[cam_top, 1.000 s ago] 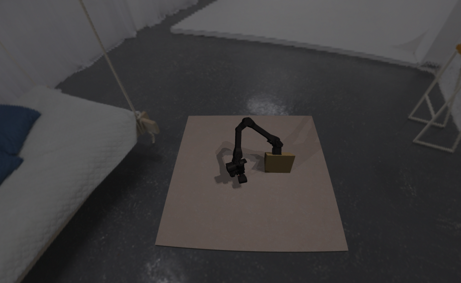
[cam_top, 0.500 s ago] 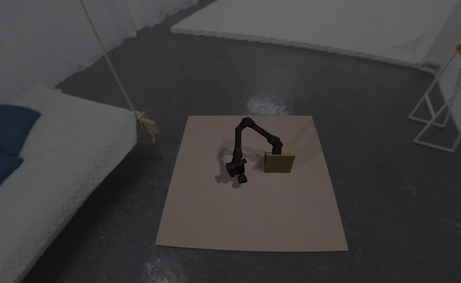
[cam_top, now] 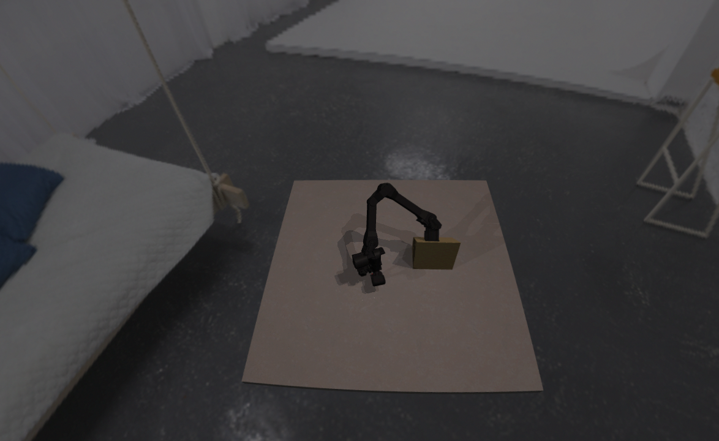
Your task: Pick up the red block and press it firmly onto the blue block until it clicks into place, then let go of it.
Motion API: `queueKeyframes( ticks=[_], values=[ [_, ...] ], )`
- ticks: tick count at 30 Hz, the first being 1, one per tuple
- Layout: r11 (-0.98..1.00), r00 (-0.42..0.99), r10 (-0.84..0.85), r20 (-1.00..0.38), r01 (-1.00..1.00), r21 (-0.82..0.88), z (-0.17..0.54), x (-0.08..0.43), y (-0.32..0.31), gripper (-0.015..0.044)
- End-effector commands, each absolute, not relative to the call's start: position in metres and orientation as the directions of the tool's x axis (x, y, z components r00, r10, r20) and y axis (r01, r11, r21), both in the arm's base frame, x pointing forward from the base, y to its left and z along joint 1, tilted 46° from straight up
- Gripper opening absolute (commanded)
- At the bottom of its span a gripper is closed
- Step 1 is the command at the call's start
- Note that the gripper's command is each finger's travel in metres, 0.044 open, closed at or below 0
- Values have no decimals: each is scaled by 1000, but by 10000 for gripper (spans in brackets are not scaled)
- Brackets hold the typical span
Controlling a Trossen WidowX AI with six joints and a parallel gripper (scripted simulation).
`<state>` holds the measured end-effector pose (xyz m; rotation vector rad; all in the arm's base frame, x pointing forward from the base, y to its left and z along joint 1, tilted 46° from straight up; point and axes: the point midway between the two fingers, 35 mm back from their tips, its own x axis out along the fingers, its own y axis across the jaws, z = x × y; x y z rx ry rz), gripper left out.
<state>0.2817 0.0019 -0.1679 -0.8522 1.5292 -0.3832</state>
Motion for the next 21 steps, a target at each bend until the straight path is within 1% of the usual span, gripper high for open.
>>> queueKeyframes(
  ticks=[1, 5, 6, 14, 21],
  values=[
    [669, 55, -704, -708, -284, -687, -168, 282, 2, 105],
    [669, 55, -704, -708, -284, -687, -168, 282, 2, 210],
    [669, 55, -704, -708, -284, -687, -168, 282, 2, 220],
    [669, 55, -703, -709, -284, -686, -166, 282, 4, 220],
    [669, 53, -703, -709, -287, -685, -100, 278, 73, 220]
  ],
)
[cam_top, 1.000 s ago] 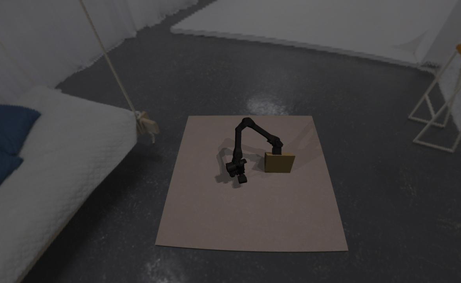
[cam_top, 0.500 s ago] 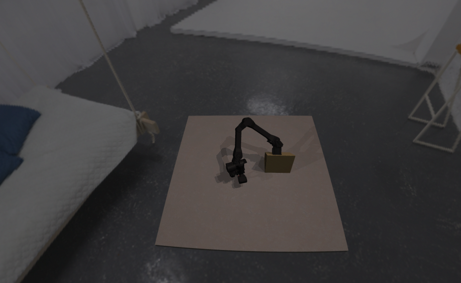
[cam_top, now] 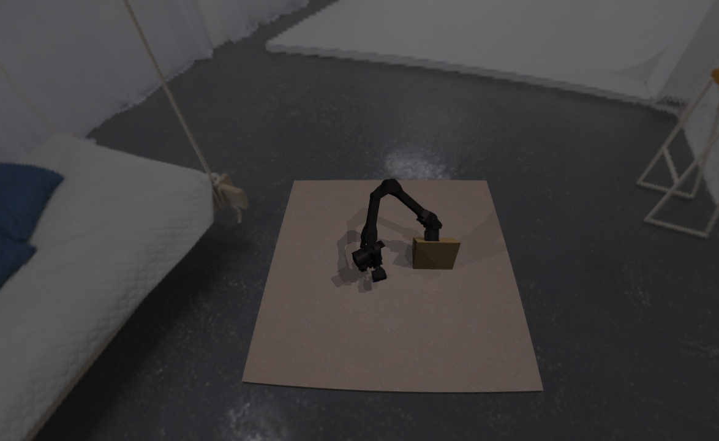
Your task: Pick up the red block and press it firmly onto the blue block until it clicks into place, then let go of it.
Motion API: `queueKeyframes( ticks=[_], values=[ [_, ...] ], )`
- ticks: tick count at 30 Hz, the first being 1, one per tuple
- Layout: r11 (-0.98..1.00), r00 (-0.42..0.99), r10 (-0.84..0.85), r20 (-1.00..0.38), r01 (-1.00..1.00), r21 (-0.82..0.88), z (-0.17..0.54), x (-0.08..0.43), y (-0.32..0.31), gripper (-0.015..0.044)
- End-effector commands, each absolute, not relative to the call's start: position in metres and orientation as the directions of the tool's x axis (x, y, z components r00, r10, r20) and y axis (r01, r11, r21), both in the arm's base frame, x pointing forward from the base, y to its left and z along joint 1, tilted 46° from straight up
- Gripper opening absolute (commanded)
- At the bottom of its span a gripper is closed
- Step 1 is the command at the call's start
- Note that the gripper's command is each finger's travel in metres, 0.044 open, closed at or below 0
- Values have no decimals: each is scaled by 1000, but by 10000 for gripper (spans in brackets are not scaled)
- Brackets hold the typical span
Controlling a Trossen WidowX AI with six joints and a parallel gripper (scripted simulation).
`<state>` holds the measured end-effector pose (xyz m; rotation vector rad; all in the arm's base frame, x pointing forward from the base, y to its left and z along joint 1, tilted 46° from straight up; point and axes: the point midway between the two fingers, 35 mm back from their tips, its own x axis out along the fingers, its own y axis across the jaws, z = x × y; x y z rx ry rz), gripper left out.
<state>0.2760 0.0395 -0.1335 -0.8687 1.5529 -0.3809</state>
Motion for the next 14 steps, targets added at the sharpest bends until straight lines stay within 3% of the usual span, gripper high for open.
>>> queueKeyframes(
  ticks=[1, 14],
  values=[
    [669, 52, -704, -709, -287, -686, -98, 277, 74, 220],
    [669, 53, -704, -709, -287, -685, -99, 277, 76, 220]
  ],
)
